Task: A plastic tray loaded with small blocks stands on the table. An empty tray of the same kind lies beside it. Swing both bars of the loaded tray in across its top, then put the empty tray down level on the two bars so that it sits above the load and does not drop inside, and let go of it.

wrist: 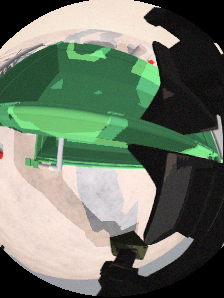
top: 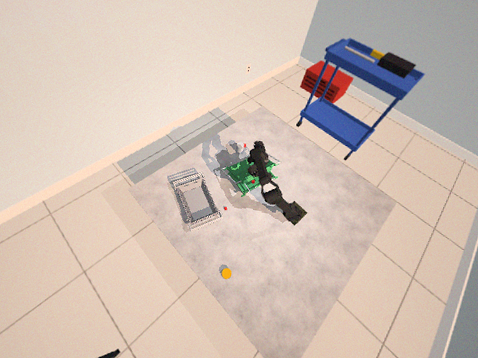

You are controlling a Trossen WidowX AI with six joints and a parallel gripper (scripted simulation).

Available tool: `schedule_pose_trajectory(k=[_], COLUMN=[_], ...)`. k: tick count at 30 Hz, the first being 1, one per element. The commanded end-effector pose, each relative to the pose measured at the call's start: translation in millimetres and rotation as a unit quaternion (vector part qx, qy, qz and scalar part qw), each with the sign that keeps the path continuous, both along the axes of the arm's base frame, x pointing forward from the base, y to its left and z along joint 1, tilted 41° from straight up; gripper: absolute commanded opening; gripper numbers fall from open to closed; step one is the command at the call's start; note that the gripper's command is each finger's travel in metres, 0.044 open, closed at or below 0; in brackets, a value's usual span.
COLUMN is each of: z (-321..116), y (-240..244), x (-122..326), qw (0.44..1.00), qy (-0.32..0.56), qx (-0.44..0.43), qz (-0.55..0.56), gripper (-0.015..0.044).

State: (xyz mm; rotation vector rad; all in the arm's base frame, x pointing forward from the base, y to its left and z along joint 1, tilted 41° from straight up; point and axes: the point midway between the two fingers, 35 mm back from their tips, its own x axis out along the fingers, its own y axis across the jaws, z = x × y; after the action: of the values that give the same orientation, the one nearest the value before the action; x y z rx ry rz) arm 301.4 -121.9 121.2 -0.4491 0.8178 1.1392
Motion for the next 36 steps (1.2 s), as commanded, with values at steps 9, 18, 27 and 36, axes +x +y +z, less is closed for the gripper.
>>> schedule_pose_trajectory(k=[9,18,27,36], z=[-5.6,-10.8,-16.3,-17.4], y=[3.4,7.5,11.4,12.2], x=[-4.5,-8.1,-10.8,-11.3], qw=[1.000,1.000,1.000,1.000], qy=[-0.005,-0.005,-0.005,-0.005], qx=[0.002,0.002,0.003,0.003], qz=[0.010,0.011,0.011,0.011], gripper=[0.0000,0.0000,0.0000,0.0000])
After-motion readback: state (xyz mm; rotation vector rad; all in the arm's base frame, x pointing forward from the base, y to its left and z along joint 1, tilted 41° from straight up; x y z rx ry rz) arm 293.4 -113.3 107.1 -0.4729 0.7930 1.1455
